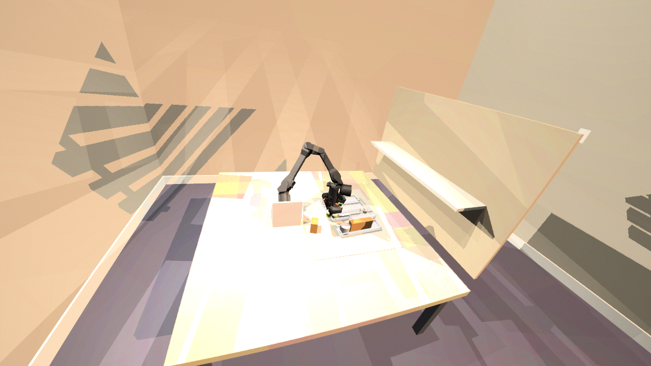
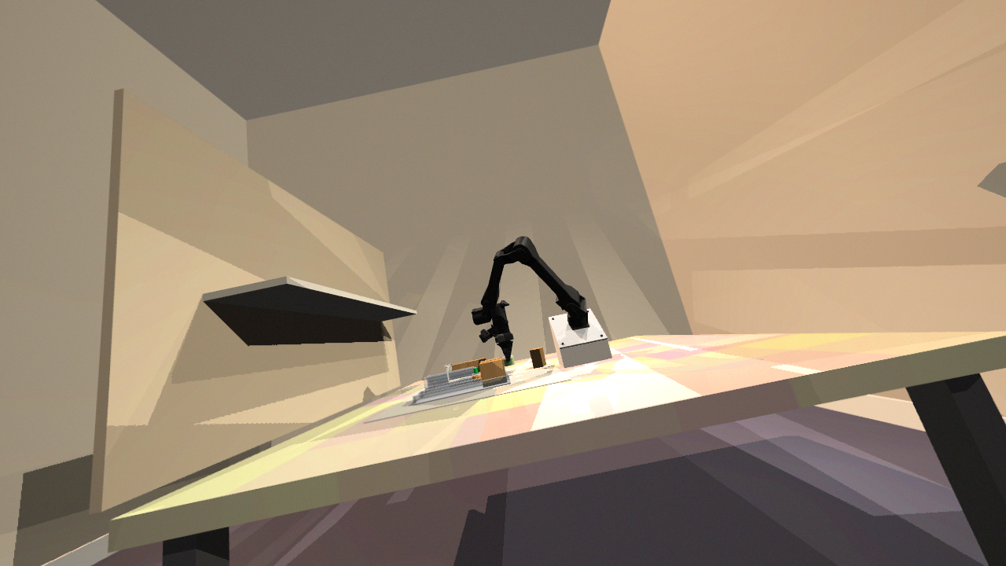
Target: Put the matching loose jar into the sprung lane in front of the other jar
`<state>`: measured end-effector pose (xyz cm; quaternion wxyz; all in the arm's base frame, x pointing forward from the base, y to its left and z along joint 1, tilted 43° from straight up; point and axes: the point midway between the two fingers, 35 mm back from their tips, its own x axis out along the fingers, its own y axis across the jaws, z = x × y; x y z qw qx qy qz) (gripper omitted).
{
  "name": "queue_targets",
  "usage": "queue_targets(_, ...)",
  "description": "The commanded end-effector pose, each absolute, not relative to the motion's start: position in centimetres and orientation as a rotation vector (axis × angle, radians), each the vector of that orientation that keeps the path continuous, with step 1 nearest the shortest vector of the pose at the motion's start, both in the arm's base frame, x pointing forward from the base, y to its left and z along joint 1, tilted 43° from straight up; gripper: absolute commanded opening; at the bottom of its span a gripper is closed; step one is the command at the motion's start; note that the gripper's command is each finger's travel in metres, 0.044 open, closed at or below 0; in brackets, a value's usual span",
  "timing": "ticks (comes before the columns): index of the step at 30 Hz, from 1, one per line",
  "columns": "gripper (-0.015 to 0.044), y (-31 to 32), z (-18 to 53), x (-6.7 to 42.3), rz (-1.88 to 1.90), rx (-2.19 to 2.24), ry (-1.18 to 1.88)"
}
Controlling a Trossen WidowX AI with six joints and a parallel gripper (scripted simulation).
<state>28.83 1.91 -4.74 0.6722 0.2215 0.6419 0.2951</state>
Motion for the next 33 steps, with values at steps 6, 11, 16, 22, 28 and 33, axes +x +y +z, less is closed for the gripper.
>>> queue_targets(6, 0.0000, 1.9, -4.7, 29.5, 0.664, 0.503, 1.441)
queue_targets(11, 0.0000, 2.0, -4.7, 29.7, 0.664, 0.503, 1.441)
queue_targets(16, 0.0000, 2.0, -4.7, 29.9, 0.664, 0.503, 1.441)
queue_targets(22, 0.0000, 2.0, -4.7, 30.1, 0.664, 0.503, 1.440)
queue_targets(28, 0.0000, 2.0, -4.6, 30.4, 0.664, 0.503, 1.440)
queue_targets(33, 0.0000, 2.0, -4.6, 30.6, 0.664, 0.503, 1.440)
